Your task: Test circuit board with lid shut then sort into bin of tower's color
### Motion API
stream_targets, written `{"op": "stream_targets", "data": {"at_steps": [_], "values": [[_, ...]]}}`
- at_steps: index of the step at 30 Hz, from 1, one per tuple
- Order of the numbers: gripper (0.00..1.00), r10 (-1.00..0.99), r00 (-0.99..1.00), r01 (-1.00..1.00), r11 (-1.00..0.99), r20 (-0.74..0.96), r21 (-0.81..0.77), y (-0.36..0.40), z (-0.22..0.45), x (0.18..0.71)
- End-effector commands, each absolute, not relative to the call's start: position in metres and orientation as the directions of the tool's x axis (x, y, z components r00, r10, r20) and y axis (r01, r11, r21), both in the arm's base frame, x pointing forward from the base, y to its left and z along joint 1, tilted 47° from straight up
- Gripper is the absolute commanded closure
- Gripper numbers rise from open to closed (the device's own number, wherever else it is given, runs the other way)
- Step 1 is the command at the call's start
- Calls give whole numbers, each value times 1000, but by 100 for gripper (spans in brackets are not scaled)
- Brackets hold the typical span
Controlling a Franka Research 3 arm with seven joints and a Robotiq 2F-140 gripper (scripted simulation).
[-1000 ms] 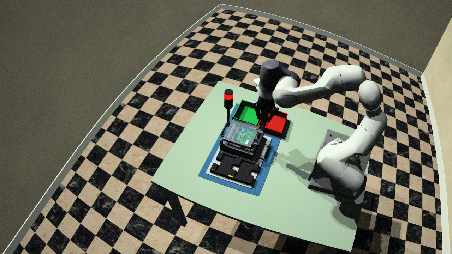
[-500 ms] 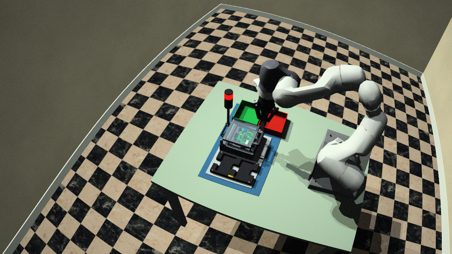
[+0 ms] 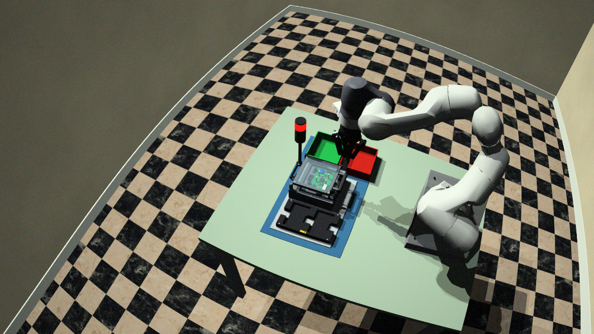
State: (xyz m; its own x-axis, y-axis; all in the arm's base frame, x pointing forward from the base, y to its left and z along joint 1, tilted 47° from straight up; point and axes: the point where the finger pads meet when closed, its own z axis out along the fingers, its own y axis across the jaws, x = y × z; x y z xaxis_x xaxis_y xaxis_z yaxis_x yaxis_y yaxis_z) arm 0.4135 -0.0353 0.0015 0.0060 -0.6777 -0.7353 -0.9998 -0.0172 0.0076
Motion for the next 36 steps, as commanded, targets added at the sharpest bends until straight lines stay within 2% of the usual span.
{"op": "stream_targets", "data": {"at_steps": [1, 19, 36], "values": [[100, -677, 11, -1000, -22, -736, 6, -40, 5, 413], [100, -677, 11, -1000, -22, -736, 6, -42, 12, 413], [100, -677, 11, -1000, -22, -736, 6, 1, 58, 417]]}}
